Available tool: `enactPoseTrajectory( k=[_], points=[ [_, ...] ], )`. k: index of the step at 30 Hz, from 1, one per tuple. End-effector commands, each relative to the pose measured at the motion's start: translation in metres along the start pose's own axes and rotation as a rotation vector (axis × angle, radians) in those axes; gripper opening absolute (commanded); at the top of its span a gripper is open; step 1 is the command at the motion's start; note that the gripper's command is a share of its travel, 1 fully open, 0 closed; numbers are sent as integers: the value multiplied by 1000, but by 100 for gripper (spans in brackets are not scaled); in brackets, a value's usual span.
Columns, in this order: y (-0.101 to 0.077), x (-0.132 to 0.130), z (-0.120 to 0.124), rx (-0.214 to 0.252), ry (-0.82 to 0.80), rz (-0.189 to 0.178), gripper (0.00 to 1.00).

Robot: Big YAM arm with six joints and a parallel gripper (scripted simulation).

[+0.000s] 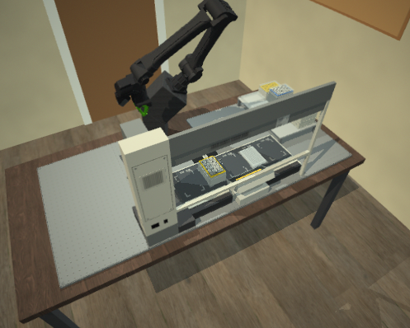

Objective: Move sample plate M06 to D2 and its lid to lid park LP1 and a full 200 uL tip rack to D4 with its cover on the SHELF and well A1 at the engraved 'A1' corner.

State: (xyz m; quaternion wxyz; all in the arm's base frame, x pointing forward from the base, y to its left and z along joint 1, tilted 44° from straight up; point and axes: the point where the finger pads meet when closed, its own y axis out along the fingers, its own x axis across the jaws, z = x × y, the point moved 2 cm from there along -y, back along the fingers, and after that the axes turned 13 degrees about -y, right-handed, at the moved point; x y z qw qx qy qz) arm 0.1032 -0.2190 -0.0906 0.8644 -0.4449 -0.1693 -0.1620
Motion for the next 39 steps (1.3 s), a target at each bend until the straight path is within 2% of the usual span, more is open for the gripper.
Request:
enactPoseTrajectory(
  k=[1,14,16,17,20,33,34,36,39],
  points=[
    [-6,-9,-6,-36,-48,-4,0],
    [-4,-74,7,-33,-47,-1,0],
    [-4,-74,7,-33,-47,-1,0],
    [-6,-65,7,-42,-77,14,0],
    [7,-68,10,-15,-65,7,0],
    [26,-68,10,-15,-43,6,0],
    [13,-70,-2,-66,-42,3,0],
    [30,-69,10,-17,-39,3,0],
    [36,-68,10,-14,-43,6,0]
  ],
)
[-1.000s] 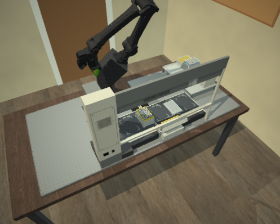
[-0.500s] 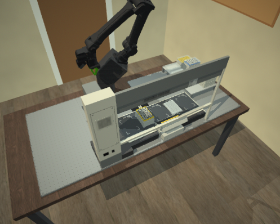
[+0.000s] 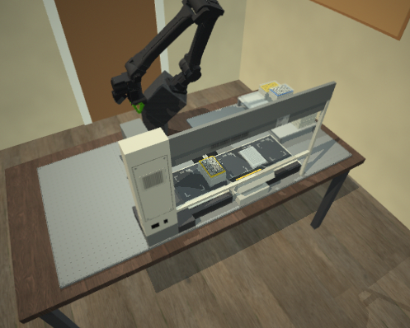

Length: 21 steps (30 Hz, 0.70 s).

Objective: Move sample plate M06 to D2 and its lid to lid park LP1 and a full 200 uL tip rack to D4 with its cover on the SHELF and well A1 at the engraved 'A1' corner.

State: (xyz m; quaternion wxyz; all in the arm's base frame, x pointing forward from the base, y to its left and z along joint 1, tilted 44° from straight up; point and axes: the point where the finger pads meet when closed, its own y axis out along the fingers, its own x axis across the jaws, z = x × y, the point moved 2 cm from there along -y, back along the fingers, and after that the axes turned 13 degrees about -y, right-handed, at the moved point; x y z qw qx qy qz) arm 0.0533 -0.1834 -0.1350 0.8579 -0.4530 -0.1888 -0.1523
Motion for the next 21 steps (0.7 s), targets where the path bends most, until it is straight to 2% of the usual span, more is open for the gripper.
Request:
enactPoseTrajectory(
  k=[1,11,12,14,21],
  points=[
    [8,0,-2,-4,4,6,0],
    [21,0,-2,-3,5,6,0],
    [12,-1,-10,-42,3,5,0],
    [26,0,-2,-4,4,6,0],
    [38,0,-1,-3,5,6,0]
  ],
)
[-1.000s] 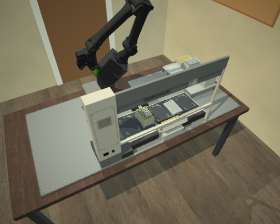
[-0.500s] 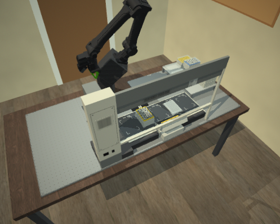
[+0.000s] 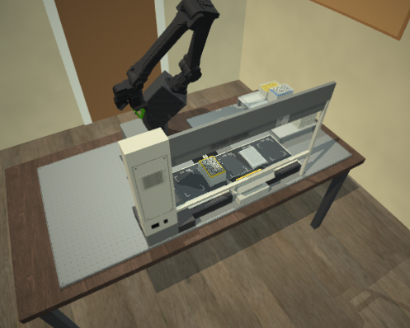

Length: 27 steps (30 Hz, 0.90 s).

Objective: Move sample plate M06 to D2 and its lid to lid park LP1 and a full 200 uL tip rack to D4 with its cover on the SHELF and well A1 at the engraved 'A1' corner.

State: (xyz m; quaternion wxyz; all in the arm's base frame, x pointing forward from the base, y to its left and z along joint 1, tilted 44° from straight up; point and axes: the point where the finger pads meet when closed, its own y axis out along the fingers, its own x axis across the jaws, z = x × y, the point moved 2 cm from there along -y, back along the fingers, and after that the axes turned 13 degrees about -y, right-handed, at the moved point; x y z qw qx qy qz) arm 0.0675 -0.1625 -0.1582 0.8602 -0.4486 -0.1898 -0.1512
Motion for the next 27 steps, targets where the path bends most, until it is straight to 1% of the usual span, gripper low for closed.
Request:
enactPoseTrajectory(
  k=[1,5,7,8,9,11,17,19,22,24,25,26,27],
  points=[
    [5,-1,-4,-14,6,5,0],
    [12,0,-4,-13,5,5,0],
    [12,0,-4,-13,5,5,0],
    [4,-1,-13,-50,6,1,0],
    [13,-1,-7,-24,7,2,0],
    [19,0,-3,-12,5,5,0],
    [29,-1,-3,-12,6,5,0],
    [31,-1,-7,-17,3,6,0],
    [38,-1,-3,-11,6,5,0],
    [38,-1,-3,-11,6,5,0],
    [30,-1,-11,-46,7,-1,0],
    [39,-1,-7,-22,6,2,0],
    [41,-1,-7,-18,2,5,0]
  ],
)
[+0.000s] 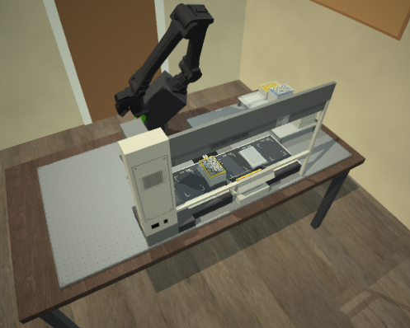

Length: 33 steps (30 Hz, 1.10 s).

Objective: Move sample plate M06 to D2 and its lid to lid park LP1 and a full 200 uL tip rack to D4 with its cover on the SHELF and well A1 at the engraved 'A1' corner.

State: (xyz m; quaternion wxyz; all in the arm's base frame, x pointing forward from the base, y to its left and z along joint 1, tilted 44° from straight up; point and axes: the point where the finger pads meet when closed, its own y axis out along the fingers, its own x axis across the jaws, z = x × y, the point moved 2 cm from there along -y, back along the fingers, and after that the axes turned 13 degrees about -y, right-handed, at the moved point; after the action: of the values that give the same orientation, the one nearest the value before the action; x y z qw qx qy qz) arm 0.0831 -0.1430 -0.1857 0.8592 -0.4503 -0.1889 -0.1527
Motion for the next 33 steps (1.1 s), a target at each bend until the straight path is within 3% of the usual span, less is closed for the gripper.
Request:
enactPoseTrajectory(
  k=[1,14,15,16,24,31,32,33],
  points=[
    [6,0,-4,-10,1,6,0],
    [25,0,-3,-9,2,6,0],
    [18,0,-9,-38,4,-1,0],
    [27,0,-3,-13,3,4,0],
    [42,-1,0,-5,4,6,0],
    [50,-1,-3,-9,1,6,0],
    [44,1,-10,-37,2,-1,0],
    [53,0,-3,-11,1,5,0]
  ],
)
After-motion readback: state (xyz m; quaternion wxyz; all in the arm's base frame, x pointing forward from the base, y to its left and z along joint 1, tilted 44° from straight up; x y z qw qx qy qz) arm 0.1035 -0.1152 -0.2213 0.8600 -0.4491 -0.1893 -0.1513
